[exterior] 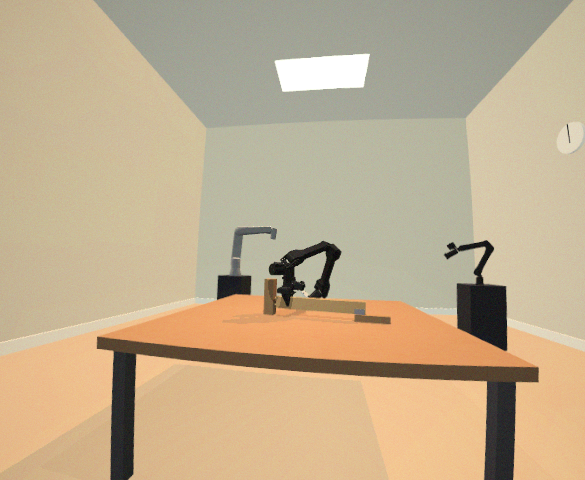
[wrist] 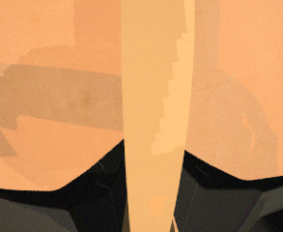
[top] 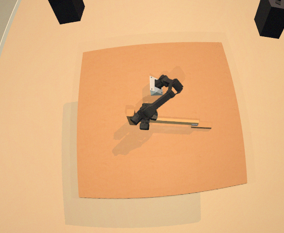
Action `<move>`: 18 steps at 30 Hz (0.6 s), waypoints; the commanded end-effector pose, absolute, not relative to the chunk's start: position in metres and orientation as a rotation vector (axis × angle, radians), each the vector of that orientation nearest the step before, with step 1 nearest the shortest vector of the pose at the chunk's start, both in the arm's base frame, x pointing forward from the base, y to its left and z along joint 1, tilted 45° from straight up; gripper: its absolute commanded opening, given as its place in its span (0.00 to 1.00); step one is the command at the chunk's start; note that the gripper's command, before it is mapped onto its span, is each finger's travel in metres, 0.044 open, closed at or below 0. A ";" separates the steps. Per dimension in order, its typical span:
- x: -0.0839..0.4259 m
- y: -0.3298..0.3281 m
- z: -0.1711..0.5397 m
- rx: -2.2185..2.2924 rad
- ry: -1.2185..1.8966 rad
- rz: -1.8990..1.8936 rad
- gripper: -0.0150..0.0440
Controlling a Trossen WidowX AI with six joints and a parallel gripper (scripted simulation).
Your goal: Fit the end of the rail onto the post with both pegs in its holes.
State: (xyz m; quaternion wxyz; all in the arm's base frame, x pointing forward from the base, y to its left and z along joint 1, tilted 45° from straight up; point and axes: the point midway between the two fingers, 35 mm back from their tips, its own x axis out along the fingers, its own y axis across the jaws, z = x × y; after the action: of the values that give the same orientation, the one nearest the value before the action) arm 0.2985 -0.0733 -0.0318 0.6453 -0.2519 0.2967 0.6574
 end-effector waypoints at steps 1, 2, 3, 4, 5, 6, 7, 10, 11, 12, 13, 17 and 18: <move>0.301 -0.080 -0.032 -0.588 0.678 1.484 0.25; 0.301 -0.080 -0.032 -0.588 0.678 1.484 0.25; 0.301 -0.081 -0.032 -0.588 0.678 1.484 0.25; 0.301 -0.081 -0.032 -0.588 0.678 1.484 0.25; 0.301 -0.081 -0.031 -0.588 0.678 1.484 0.25; 0.301 -0.081 -0.031 -0.588 0.678 1.484 0.25; 0.301 -0.081 -0.031 -0.588 0.678 1.484 0.25; 0.301 -0.081 -0.031 -0.588 0.678 1.484 0.25; 0.301 -0.081 -0.031 -0.588 0.678 1.484 0.25; 0.301 -0.082 -0.031 -0.588 0.678 1.484 0.25; 0.301 -0.082 -0.030 -0.588 0.678 1.484 0.25; 0.301 -0.082 -0.030 -0.588 0.678 1.484 0.25; 0.301 -0.082 -0.030 -0.588 0.678 1.484 0.25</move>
State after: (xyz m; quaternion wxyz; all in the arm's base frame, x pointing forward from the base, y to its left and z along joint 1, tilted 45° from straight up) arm 0.2987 -0.0761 -0.0311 0.6447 -0.2525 0.2971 0.6575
